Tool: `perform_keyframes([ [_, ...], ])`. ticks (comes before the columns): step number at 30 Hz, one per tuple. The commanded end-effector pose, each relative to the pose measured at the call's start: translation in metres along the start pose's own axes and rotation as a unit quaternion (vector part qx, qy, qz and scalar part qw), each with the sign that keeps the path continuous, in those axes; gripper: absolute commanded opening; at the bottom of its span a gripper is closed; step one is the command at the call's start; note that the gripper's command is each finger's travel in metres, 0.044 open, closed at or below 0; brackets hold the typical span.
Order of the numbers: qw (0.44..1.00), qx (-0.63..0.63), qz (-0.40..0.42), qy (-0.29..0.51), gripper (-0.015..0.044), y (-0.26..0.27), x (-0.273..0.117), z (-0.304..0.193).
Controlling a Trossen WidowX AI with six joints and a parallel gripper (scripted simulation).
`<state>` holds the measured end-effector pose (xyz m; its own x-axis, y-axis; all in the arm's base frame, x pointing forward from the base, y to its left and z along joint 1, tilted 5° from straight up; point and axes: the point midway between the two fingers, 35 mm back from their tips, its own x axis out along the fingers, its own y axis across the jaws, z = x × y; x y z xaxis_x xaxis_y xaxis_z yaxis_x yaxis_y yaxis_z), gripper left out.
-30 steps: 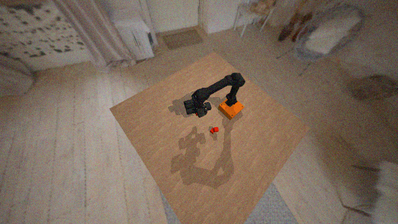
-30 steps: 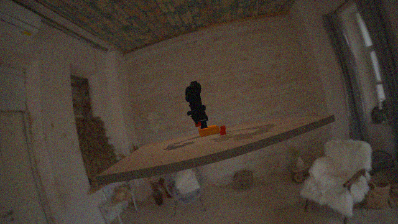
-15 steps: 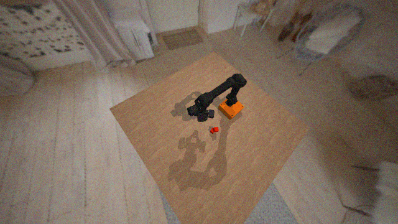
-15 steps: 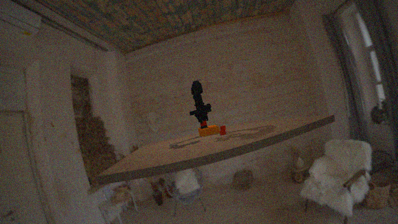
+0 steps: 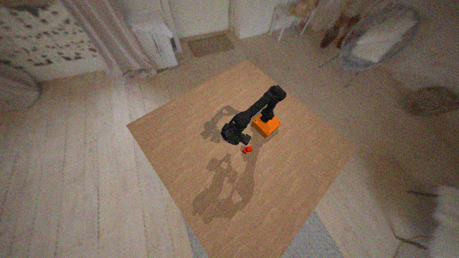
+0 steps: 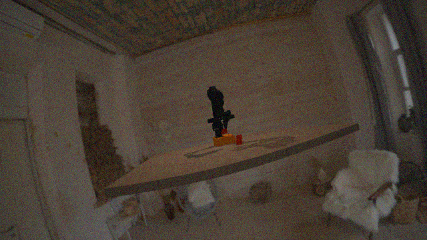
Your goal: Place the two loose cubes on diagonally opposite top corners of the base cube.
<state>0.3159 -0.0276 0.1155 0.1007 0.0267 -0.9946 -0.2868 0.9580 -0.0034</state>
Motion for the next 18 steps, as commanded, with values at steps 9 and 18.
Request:
perform_keyframes([
  [9,0.989,0.151,0.000,-0.001,0.0105,0.030,0.001,0.006],
  [18,0.964,0.266,0.001,-0.002,0.0105,0.052,0.002,0.010],
])
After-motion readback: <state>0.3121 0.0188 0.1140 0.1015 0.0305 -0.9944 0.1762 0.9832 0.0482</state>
